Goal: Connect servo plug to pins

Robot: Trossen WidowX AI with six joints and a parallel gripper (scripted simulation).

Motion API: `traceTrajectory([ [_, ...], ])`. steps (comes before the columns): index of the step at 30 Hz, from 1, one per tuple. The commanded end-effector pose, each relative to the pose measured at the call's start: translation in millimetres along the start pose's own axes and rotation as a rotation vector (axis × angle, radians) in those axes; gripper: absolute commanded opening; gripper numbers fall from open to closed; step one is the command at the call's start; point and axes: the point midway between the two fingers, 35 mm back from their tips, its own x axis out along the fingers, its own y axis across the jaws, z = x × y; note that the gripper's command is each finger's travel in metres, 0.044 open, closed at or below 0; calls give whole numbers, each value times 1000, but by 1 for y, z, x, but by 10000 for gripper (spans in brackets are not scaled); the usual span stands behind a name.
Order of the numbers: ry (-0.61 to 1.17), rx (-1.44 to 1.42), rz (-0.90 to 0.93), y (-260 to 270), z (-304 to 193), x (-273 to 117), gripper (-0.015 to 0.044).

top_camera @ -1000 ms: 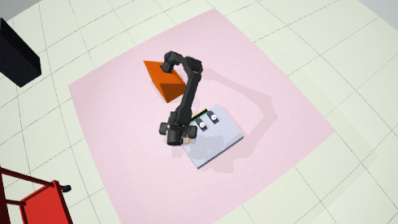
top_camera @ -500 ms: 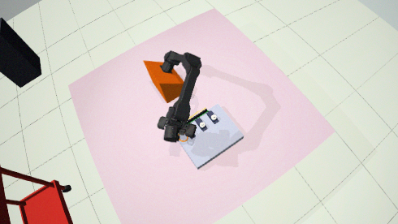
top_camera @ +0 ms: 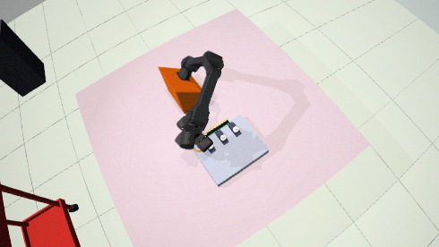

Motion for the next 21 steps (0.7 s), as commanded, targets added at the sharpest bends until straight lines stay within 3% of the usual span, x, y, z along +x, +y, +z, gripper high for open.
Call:
traceTrajectory([
  [1, -12, 132, 10, -5, -4, -6, 0],
  [21, -7, 827, 12, -41, -29, -6, 0],
])
